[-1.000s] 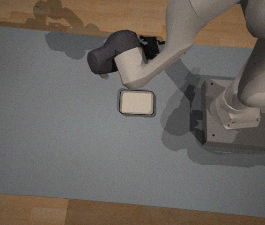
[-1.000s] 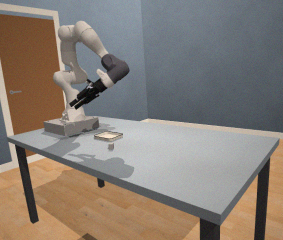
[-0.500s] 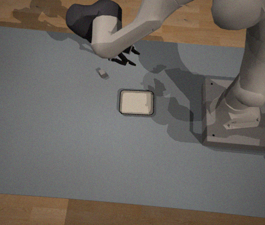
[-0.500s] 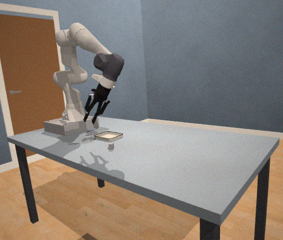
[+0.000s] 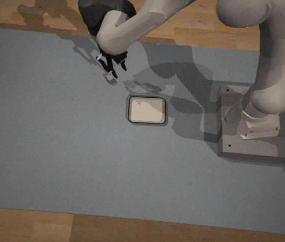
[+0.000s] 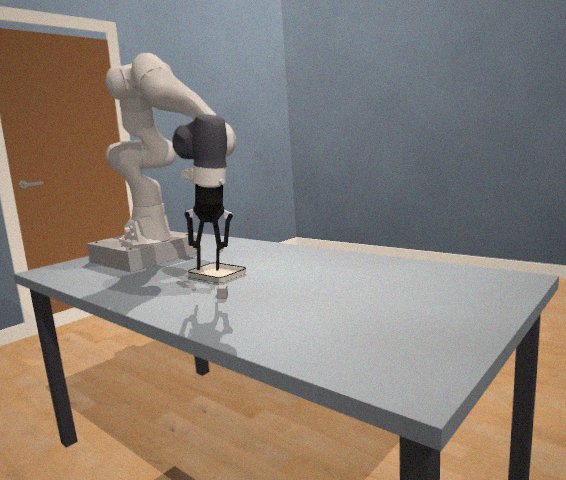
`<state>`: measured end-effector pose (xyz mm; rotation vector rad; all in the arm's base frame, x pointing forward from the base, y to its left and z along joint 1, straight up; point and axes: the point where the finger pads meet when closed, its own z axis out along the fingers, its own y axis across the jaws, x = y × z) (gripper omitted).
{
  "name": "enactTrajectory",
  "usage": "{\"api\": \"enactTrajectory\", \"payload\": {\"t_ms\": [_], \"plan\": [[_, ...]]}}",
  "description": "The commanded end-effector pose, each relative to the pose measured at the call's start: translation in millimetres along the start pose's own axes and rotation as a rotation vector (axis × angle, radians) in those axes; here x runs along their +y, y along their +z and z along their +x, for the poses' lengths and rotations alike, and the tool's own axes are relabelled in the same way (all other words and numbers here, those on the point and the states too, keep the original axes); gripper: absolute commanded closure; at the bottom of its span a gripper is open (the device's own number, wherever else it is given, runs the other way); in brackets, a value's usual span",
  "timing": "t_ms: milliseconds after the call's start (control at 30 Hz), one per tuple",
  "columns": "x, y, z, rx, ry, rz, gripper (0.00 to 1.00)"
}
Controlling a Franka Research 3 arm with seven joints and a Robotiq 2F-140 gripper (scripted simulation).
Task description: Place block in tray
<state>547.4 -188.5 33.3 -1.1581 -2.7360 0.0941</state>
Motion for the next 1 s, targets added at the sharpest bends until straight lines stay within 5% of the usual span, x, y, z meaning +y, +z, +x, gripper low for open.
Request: {"api": "enactTrajectory", "payload": {"t_ms": [0, 967], "plan": [[31.2, 3.8, -30.5, -0.119, 0.166, -0.123, 0.62], [33.2, 4.6, -32.7, -0.123, 0.175, -0.133, 0.62]]}}
